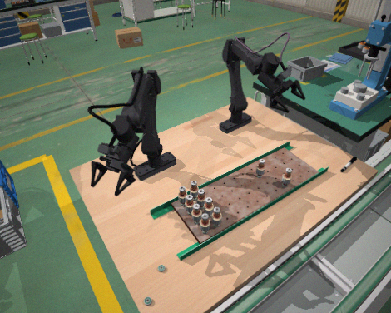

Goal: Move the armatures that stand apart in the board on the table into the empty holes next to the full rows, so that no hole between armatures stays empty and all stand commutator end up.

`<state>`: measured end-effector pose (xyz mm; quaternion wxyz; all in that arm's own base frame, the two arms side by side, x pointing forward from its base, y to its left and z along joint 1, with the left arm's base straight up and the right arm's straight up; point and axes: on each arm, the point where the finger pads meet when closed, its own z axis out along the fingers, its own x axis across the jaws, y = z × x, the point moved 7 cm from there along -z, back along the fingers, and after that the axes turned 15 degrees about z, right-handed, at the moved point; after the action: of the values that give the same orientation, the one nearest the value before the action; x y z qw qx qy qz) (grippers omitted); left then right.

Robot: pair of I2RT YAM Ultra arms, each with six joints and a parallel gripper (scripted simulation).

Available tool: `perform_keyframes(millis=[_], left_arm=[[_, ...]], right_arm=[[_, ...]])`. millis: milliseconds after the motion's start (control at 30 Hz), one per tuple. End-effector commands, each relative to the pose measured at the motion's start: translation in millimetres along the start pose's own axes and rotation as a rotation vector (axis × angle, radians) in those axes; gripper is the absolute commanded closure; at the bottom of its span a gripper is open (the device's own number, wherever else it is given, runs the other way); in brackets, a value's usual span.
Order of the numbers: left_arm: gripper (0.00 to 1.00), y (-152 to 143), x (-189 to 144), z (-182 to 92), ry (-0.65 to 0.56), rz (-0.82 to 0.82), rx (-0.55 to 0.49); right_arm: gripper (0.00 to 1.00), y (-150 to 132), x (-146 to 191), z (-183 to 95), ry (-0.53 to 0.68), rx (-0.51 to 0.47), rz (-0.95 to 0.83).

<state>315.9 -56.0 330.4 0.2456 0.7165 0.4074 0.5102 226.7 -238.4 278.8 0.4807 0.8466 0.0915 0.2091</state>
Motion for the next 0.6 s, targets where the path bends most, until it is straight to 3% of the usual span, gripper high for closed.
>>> perform_keyframes(millis=[0, 200, 567], left_arm=[[0.00, 16.1, 19.3, -11.0, 0.030, -0.077, -0.091], [0.00, 17.3, 25.4, -10.6, 0.035, -0.107, -0.114], [0.00, 25.7, 46.0, -17.6, 0.057, -0.185, -0.198]], right_arm=[[0.00, 16.3, 25.6, -16.7, 0.116, -0.052, -0.020], [0.00, 13.0, 46.1, -25.4, 0.197, -0.048, -0.053], [0.00, 11.7, 99.4, -65.3, 0.445, -0.082, -0.122]])
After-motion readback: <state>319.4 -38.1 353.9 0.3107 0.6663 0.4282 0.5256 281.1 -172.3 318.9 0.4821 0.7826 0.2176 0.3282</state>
